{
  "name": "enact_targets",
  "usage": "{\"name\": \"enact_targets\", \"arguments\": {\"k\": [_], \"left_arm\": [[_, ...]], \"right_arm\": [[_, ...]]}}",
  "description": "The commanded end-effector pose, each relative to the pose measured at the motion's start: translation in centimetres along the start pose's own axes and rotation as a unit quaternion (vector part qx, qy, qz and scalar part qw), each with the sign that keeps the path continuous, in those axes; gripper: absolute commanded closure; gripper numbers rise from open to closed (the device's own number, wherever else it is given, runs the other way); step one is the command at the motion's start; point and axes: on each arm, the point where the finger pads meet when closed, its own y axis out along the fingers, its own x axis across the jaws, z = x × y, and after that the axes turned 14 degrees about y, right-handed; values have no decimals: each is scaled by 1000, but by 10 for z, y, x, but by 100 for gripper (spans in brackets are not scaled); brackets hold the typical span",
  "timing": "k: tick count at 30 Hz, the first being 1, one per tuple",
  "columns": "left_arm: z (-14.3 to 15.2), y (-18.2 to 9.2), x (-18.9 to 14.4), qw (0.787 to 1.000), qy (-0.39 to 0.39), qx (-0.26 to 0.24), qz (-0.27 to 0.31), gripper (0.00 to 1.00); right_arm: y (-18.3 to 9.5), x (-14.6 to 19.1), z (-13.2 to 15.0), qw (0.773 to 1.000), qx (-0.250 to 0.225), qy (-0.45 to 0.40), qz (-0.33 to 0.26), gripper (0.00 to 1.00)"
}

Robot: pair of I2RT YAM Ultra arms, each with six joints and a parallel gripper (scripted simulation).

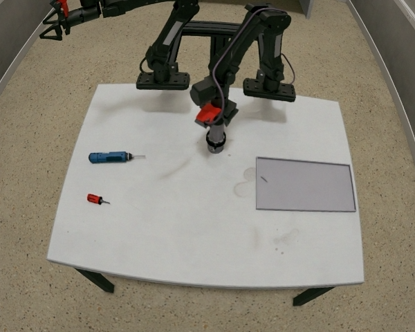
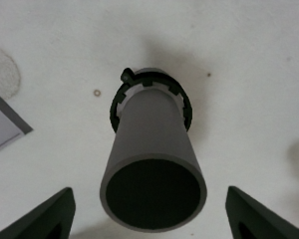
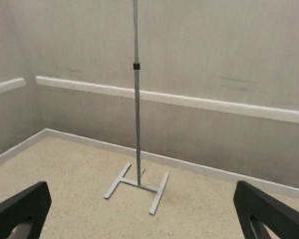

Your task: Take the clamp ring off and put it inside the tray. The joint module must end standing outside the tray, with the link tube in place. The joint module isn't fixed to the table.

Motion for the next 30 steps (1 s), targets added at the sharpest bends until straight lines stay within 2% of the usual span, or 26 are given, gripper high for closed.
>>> {"name": "enact_targets", "arguments": {"k": [1, 30], "left_arm": [[-12, -15, -4, 1000, 1, -19, 4, 20], [-9, -66, -6, 1000, 3, -19, 4, 20]], "right_arm": [[-2, 3, -8, 1000, -12, 0, -4, 0], [-2, 3, -8, 1000, -12, 0, -4, 0]]}}
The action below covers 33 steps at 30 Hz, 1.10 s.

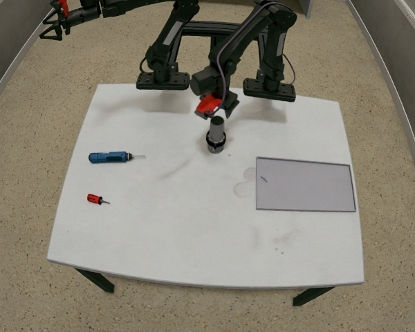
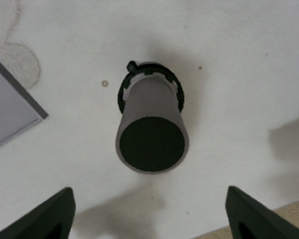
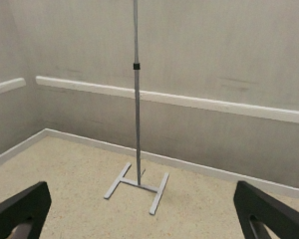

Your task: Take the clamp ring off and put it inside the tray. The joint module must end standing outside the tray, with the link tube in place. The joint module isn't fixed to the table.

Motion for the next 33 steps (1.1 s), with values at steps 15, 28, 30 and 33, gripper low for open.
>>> {"name": "enact_targets", "arguments": {"k": [15, 28, 30, 33], "left_arm": [[-7, -43, -6, 1000, 4, -20, 4, 20], [-7, -47, -6, 1000, 5, -20, 4, 20], [-8, -47, -6, 1000, 5, -21, 4, 20], [-8, -47, -6, 1000, 5, -22, 4, 20]], "right_arm": [[-2, 3, -8, 1000, -12, 0, -4, 0], [-2, 3, -8, 1000, -12, 0, -4, 0], [-2, 3, -8, 1000, -12, 0, -4, 0], [-2, 3, -8, 1000, -12, 0, -4, 0]]}}
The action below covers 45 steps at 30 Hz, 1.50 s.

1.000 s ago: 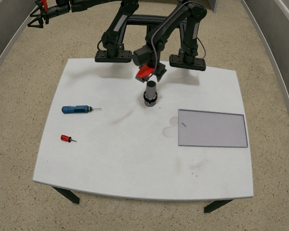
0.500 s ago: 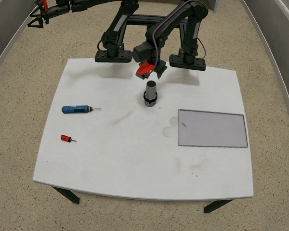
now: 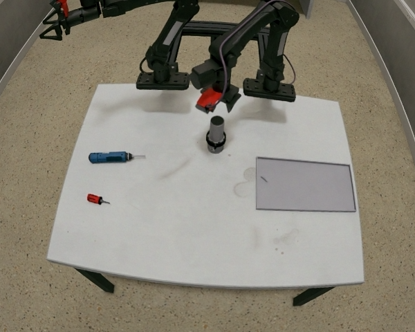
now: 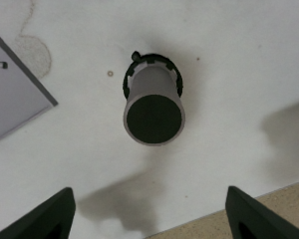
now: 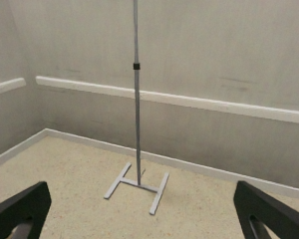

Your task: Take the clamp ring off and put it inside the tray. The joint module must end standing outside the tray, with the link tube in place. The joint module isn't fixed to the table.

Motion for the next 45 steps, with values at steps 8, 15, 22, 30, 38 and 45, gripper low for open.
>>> {"name": "enact_targets", "arguments": {"k": [8, 15, 22, 30, 38, 45], "left_arm": [[-11, -23, -6, 1000, 4, -29, 5, 20], [-9, -40, -6, 1000, 4, -29, 5, 20], [-9, -48, -6, 1000, 3, -29, 5, 20], [-8, -59, -6, 1000, 4, -29, 5, 20], [-7, -68, -6, 1000, 5, -29, 5, 20], [-22, -67, 28, 997, -40, -68, -1, 20]], "right_arm": [[-2, 3, -8, 1000, -12, 0, -4, 0], [-2, 3, -8, 1000, -12, 0, -4, 0], [-2, 3, -8, 1000, -12, 0, -4, 0], [-2, 3, -8, 1000, -12, 0, -4, 0], [-2, 3, -8, 1000, -12, 0, -4, 0], [-2, 3, -8, 1000, -12, 0, -4, 0]]}}
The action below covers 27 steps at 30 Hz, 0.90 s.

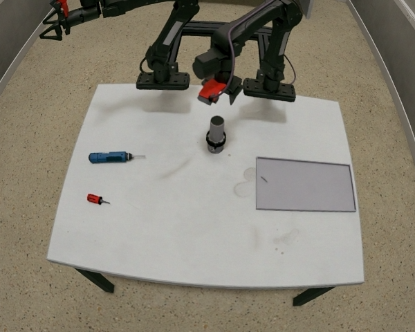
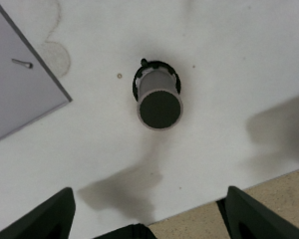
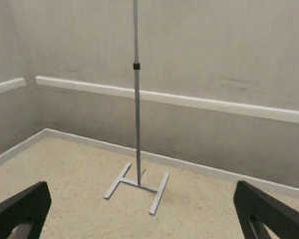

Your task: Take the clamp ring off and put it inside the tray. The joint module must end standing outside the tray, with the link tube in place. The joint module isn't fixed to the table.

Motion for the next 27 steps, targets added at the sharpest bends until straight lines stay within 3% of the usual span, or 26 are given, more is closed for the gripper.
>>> {"name": "enact_targets", "arguments": {"k": [1, 7, 12, 13, 27], "left_arm": [[-16, -11, 21, 998, -27, -51, -3, 20], [-29, -12, 49, 993, -75, -87, 5, 20], [-35, -18, 50, 992, -75, -98, 5, 20], [-34, -18, 44, 993, -65, -97, 6, 35], [-29, -13, 49, 993, -75, -87, 1, 35]], "right_arm": [[-2, 3, -8, 1000, -12, 0, -4, 0], [-2, 3, -8, 1000, -12, 0, -4, 0], [-2, 3, -8, 1000, -12, 0, -4, 0], [-2, 4, -11, 1000, -17, 0, -5, 35], [-2, 3, -8, 1000, -10, 0, -3, 35]]}}
